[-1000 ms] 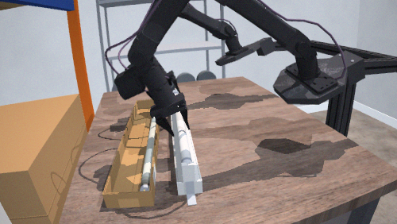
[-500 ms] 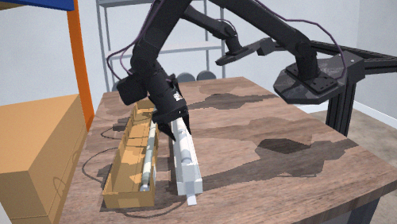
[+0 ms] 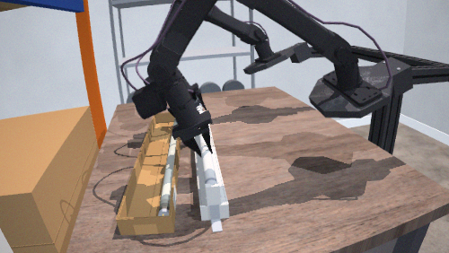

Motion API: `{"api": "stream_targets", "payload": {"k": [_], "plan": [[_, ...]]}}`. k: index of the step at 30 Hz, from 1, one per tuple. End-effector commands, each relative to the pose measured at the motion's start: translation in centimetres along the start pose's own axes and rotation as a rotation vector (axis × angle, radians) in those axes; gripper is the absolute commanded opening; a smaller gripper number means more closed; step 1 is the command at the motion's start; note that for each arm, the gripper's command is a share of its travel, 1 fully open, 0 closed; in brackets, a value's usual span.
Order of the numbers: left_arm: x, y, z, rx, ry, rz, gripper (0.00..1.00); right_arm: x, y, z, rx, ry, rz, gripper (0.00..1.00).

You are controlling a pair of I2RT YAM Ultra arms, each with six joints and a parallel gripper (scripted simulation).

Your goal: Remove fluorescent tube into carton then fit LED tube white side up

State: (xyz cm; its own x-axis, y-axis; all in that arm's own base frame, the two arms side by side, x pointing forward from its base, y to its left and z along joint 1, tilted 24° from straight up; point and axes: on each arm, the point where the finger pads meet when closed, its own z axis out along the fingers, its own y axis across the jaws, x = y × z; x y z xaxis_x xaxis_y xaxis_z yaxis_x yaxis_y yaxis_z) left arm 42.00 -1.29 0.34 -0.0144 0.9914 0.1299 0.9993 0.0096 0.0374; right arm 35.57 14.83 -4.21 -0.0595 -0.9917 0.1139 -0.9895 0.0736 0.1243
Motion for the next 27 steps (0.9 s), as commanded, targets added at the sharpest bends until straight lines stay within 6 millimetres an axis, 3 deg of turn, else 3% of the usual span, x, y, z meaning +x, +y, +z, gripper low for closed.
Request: {"api": "stream_targets", "payload": {"k": [1,2,3,21,23,25,27], "plan": [[-0.4,1.2,-0.4,-0.04,-0.009,0.009,0.11,-1.5,-0.7,-2.5,0.053,-0.043,-0.03,0.49],[-0.4,1.2,-0.4,-0.04,-0.009,0.009,0.11,-1.5,-0.7,-2.5,0.053,-0.043,-0.03,0.49],[-0.4,1.2,-0.4,-0.04,-0.009,0.009,0.11,-1.5,-0.7,-2.5,0.053,-0.043,-0.03,0.11],[-0.4,1.2,-0.4,-0.04,-0.01,0.009,0.11,-1.5,-0.7,-2.5,0.053,-0.043,-0.03,0.11],[-0.3,0.2,-0.5,-0.03,-0.004,0.012,0.11,-1.7,-1.1,-2.5,0.073,-0.051,-0.029,0.11],[-0.3,0.4,-0.4,-0.038,0.002,0.014,0.11,-0.9,0.5,-1.0,0.028,-0.024,-0.028,0.11],[-0.4,0.6,-0.7,-0.053,0.005,0.017,0.11,-0.9,0.0,-1.0,0.043,-0.018,-0.015,0.11]]}}
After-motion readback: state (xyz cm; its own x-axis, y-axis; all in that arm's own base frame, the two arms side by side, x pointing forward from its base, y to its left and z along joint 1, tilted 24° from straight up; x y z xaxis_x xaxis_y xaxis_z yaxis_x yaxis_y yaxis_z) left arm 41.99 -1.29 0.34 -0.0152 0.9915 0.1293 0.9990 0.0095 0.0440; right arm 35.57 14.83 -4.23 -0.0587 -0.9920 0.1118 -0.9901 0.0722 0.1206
